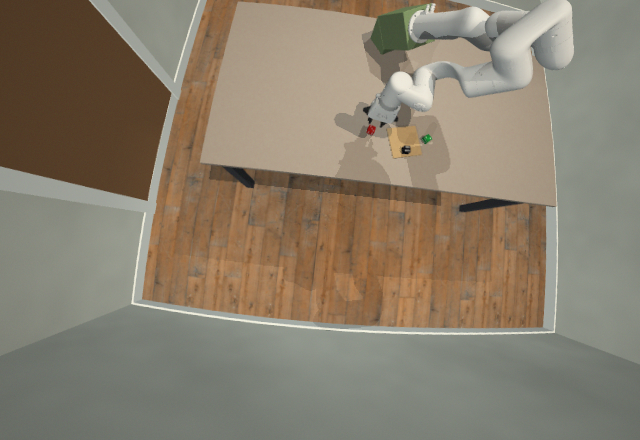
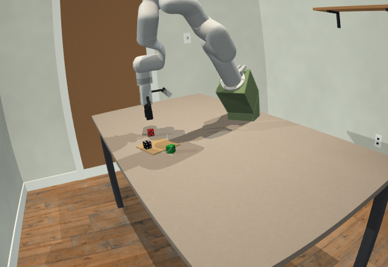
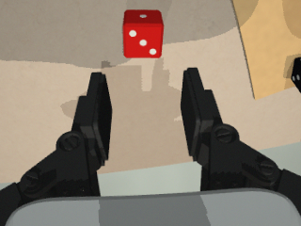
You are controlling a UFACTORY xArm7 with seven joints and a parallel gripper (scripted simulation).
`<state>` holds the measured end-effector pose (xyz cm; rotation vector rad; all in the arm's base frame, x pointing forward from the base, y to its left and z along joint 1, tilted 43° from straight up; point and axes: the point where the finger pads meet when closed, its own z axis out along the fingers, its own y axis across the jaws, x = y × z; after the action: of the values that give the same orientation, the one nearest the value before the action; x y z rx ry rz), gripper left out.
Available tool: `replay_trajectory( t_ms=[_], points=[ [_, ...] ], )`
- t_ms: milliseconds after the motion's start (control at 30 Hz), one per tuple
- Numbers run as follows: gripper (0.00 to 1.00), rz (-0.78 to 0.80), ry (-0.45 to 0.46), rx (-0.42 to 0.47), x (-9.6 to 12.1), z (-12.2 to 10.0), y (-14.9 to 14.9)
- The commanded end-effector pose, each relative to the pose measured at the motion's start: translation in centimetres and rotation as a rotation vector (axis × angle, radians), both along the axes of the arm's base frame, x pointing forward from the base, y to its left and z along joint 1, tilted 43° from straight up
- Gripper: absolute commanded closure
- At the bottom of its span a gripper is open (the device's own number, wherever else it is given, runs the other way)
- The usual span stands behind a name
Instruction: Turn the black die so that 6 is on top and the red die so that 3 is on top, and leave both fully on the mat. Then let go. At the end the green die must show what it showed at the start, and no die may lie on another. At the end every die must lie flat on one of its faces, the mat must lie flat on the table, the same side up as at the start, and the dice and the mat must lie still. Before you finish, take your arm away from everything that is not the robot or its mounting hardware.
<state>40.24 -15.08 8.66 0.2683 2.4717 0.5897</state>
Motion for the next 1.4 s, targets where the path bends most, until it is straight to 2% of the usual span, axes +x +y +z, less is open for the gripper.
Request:
replay_trajectory(
  t_ms=[0,1367],
  points=[
    [0.53,-0.003,-0.002,-0.001,0.2,-0.1,-0.1],
    [0.53,-0.003,-0.002,-0.001,2.8,-3.4,1.5]
  ],
)
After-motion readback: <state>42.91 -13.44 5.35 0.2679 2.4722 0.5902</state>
